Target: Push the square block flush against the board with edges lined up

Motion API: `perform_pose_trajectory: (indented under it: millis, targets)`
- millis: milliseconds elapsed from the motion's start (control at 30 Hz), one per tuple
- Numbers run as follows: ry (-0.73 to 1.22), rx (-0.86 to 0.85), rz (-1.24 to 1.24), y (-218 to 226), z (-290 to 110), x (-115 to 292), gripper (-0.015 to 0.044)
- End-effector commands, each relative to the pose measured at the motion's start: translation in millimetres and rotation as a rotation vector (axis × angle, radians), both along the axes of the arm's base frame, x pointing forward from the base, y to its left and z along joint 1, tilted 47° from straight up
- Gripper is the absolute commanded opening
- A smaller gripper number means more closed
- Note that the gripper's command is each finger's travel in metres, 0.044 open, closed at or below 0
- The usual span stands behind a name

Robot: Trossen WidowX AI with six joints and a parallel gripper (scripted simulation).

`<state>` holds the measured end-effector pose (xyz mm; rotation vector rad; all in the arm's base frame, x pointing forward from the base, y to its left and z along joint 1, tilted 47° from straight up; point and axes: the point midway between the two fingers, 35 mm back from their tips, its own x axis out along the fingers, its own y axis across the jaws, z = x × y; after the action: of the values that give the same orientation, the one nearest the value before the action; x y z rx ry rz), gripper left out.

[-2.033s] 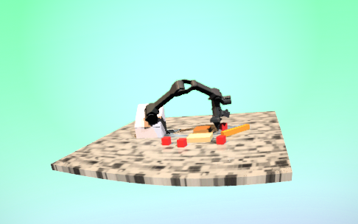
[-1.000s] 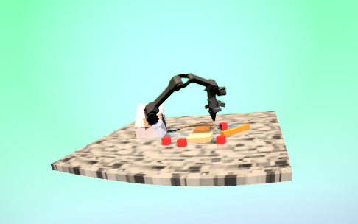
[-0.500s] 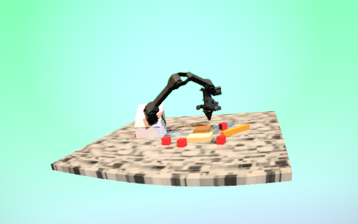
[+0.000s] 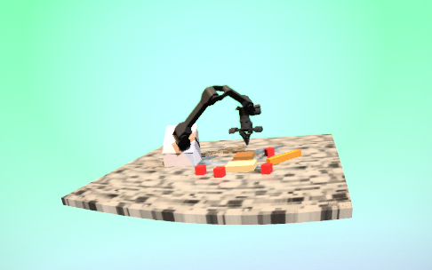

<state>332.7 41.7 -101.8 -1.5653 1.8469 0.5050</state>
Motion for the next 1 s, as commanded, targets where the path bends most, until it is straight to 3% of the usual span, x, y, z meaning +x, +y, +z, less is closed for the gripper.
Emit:
perform_pose_trajectory:
  millis: [0,167,333,967]
  targets:
    - [0.056,0.007,0.052,2.0,-2.4,-6.2,0.0]
    - [0.056,0.007,0.052,-0.3,-4.7,-6.1,0.0]
    - [0.057,0.004,0.051,-38.2,-40.5,-10.3,0.0]
    - [0.057,0.005,0.052,-51.0,-26.4,-10.7,0.0]
